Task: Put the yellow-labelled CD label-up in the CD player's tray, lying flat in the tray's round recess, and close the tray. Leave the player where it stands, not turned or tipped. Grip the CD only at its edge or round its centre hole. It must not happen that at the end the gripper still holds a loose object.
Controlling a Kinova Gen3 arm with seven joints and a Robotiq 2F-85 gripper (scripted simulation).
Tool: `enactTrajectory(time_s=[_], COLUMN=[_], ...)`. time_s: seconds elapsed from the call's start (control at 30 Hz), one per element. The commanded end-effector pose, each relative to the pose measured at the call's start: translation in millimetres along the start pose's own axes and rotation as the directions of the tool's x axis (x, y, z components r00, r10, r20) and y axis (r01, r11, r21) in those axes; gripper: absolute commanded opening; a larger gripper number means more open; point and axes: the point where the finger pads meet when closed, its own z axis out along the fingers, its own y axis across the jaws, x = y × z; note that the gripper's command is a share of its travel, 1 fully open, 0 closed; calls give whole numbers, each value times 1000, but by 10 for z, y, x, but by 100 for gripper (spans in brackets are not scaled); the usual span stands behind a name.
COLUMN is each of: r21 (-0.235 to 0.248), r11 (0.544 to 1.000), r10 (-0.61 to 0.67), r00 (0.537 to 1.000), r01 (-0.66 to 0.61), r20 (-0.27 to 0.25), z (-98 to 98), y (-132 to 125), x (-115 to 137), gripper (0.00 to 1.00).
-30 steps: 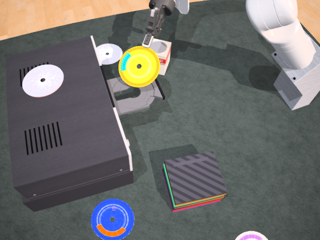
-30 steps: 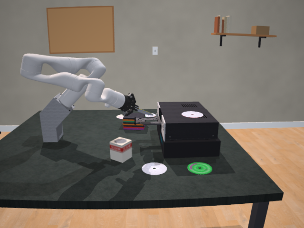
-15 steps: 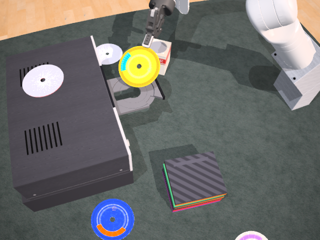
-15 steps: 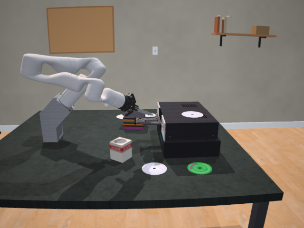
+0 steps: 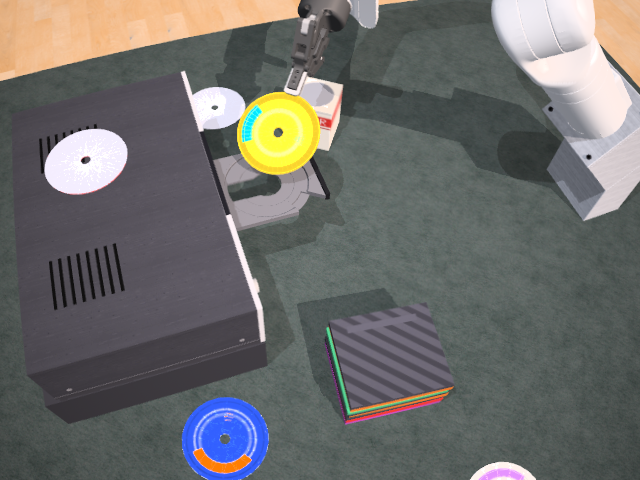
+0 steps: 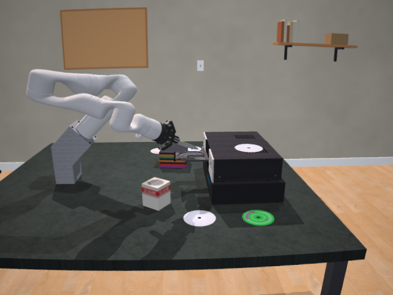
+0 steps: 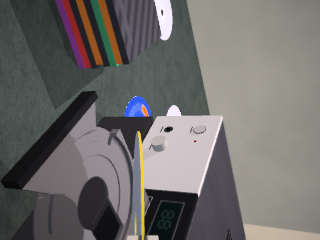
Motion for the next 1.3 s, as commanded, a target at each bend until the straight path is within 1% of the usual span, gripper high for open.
enactTrajectory(time_s=[0.0, 0.23, 0.6, 0.73, 0.97, 1.27], r21=[1, 1, 1, 1, 1, 1], r11=[1000, 1000, 1000, 1000, 1000, 1000], r10=[-1, -1, -1, -1, -1, -1], r00=[1000, 1000, 1000, 1000, 1000, 1000], r01=[1, 1, 1, 1, 1, 1], r20=[0, 0, 0, 0, 0, 0], z=[2, 71, 435, 536, 585, 586], y=[4, 6, 23, 27, 30, 30], x=[-2, -3, -7, -8, -8, -8], gripper=[11, 11, 11, 11, 11, 11])
